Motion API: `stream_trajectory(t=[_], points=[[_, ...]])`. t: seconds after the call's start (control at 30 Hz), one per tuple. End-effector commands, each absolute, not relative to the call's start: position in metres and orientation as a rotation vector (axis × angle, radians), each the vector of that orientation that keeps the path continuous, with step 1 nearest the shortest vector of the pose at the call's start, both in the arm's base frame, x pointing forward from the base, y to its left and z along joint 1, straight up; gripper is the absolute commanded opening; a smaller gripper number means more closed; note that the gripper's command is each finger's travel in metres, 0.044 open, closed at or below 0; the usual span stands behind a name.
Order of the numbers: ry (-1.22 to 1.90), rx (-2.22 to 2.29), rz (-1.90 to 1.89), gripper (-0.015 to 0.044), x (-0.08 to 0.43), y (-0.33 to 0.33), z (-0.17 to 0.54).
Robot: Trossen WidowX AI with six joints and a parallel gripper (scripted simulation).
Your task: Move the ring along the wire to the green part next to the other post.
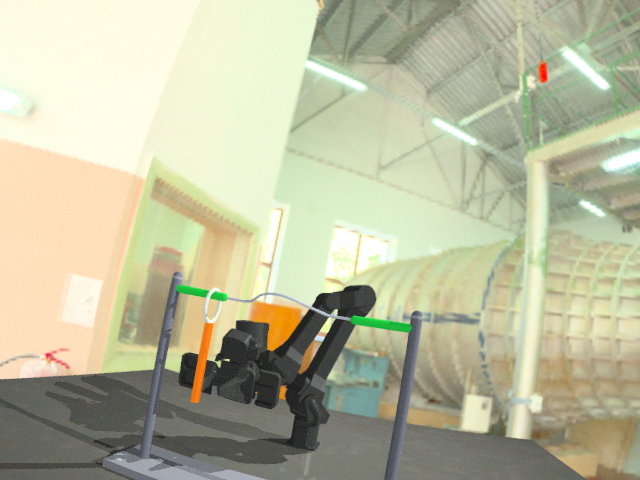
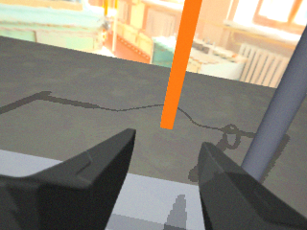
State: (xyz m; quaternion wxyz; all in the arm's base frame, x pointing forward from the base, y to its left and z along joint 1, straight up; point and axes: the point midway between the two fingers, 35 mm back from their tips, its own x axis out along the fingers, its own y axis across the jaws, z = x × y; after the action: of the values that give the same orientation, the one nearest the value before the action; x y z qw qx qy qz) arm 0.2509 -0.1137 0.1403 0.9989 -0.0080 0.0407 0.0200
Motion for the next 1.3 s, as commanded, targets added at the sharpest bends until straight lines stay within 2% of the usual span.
stream_trajectory(t=[0.0,1.27], points=[[0.080,-0.012,0.040,0.0160,0.256,-0.115,0.141],[0.076,-0.012,0.040,0.0160,0.313,-0.113,0.138]])
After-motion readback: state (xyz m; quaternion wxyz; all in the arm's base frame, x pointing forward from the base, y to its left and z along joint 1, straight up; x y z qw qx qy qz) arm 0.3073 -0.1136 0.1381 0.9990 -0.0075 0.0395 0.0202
